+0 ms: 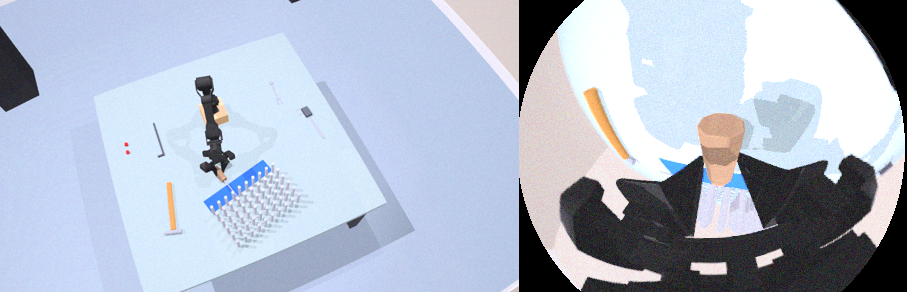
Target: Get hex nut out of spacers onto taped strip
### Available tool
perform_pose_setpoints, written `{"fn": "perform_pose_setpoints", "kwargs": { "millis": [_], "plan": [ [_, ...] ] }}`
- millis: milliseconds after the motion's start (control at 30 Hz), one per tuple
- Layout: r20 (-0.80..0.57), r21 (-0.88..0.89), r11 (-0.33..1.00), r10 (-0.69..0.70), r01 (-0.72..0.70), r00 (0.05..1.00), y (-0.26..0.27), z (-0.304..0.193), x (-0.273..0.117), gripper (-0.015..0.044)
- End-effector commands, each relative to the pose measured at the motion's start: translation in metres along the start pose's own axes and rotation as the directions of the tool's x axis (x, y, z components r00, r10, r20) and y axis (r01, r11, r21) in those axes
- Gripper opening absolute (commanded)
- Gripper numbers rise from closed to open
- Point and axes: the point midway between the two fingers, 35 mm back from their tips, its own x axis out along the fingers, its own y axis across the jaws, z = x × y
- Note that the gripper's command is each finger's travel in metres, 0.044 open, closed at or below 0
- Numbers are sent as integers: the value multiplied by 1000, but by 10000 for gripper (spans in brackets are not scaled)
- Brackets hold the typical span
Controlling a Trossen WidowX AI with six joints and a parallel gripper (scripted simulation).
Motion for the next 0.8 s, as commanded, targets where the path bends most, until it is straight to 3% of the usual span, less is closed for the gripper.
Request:
{"fn": "perform_pose_setpoints", "kwargs": {
  "millis": [0,767],
  "plan": [
    [-3,-3,1000,-2,2,1000,-1,3,-2,0],
    [-1,-4,1000,-2,2,1000,-1,17,-8,0]
  ]
}}
